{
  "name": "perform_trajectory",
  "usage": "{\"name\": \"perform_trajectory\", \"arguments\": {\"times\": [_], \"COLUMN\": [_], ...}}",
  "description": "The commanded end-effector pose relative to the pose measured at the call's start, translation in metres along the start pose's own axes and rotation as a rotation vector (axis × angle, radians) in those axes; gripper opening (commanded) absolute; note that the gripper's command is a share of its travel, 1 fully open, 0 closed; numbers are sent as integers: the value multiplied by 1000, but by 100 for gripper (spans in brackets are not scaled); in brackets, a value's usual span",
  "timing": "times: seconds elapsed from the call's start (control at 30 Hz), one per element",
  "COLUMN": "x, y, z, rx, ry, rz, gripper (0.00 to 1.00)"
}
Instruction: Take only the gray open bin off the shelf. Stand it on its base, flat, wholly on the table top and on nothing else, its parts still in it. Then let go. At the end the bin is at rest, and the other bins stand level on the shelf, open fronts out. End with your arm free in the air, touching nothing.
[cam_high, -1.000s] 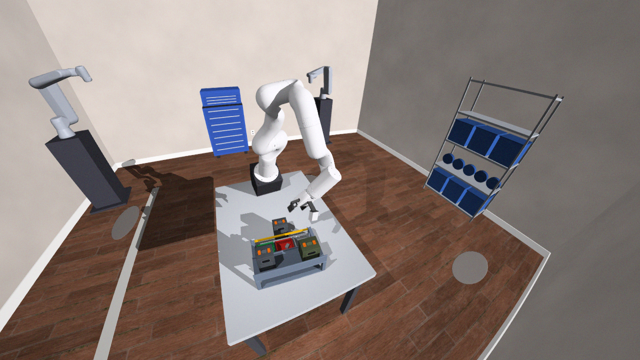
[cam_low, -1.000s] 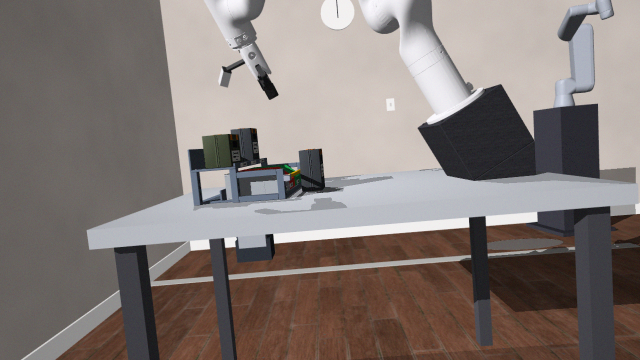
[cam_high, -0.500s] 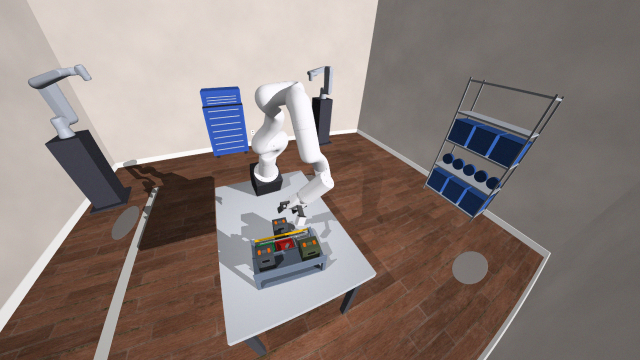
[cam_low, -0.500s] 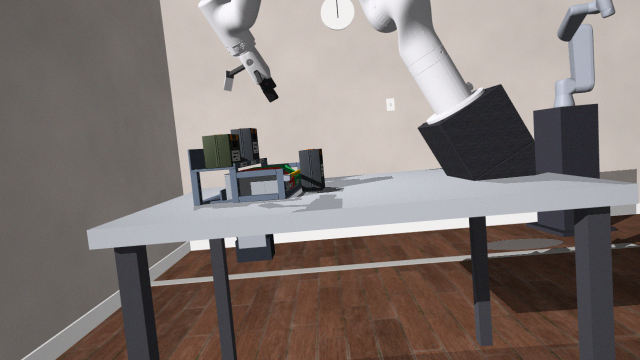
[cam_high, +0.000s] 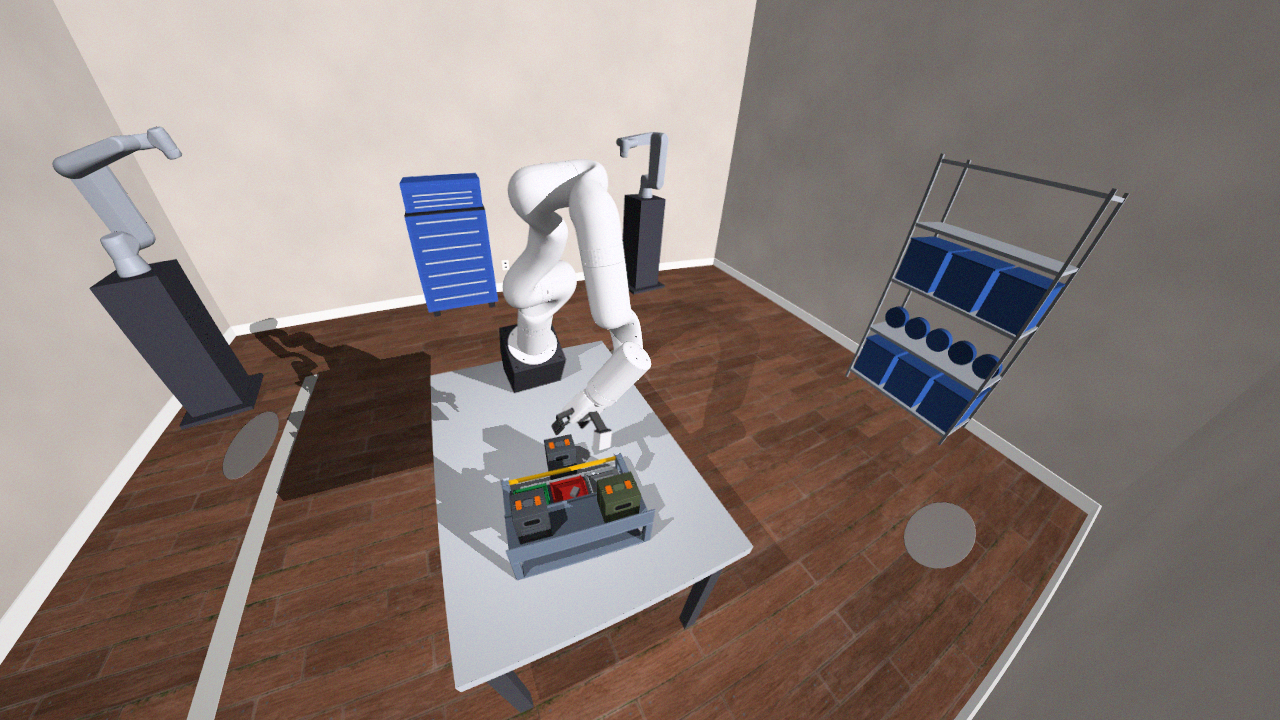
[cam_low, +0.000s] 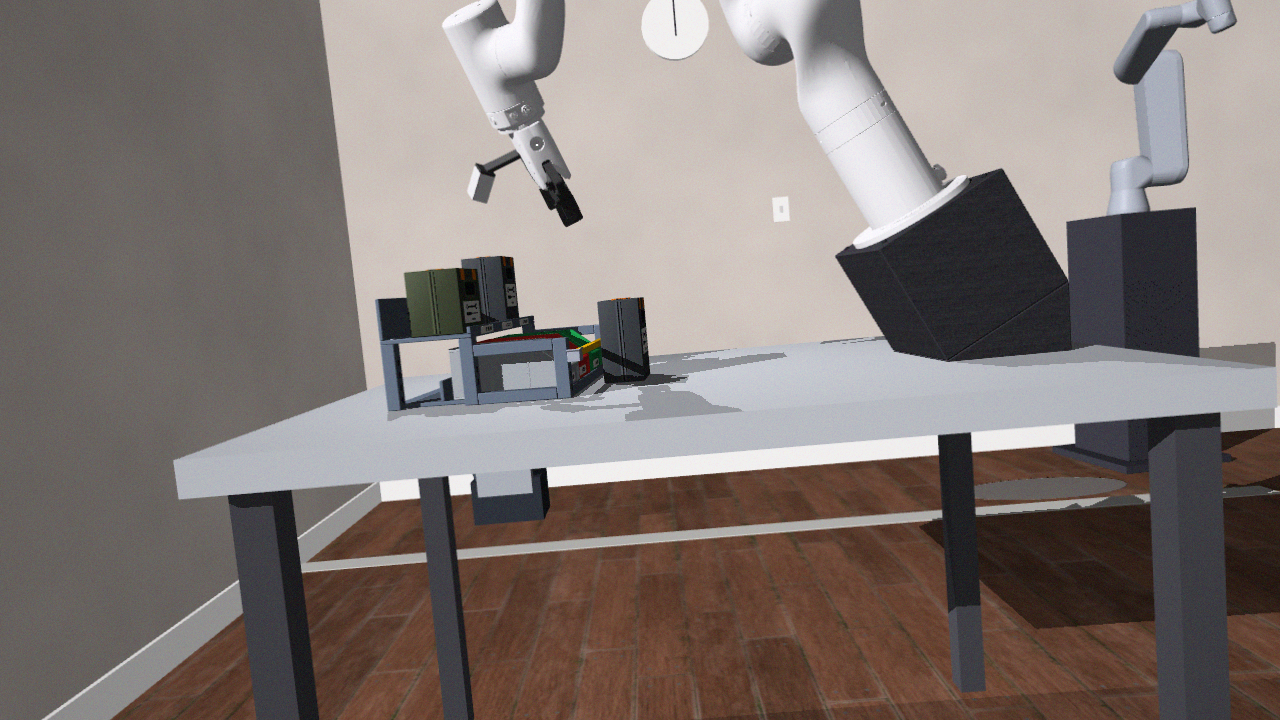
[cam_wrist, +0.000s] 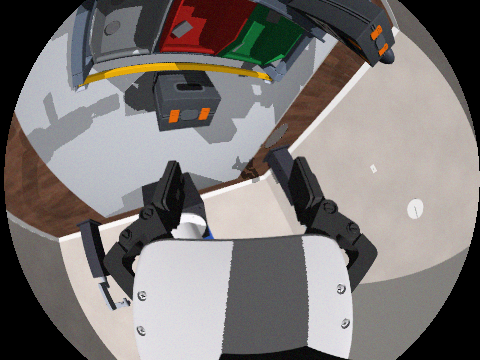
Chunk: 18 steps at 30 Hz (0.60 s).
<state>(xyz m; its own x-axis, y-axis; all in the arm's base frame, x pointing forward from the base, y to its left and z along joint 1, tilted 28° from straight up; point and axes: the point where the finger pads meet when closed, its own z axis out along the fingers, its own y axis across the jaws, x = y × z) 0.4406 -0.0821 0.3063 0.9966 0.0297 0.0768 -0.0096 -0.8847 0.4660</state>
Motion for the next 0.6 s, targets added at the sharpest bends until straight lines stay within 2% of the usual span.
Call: {"name": "perform_trajectory", "arguments": {"times": [0.0, 0.03, 0.2, 0.57], "x": [0, 0, -8, -8], "y": [0, 0, -20, -20], "z": [0, 0, 45, 45], "rx": [0, 0, 20, 20], "ry": [2, 2, 123, 123], "rz": [0, 0, -229, -229], "gripper": [100, 100, 100, 100]}}
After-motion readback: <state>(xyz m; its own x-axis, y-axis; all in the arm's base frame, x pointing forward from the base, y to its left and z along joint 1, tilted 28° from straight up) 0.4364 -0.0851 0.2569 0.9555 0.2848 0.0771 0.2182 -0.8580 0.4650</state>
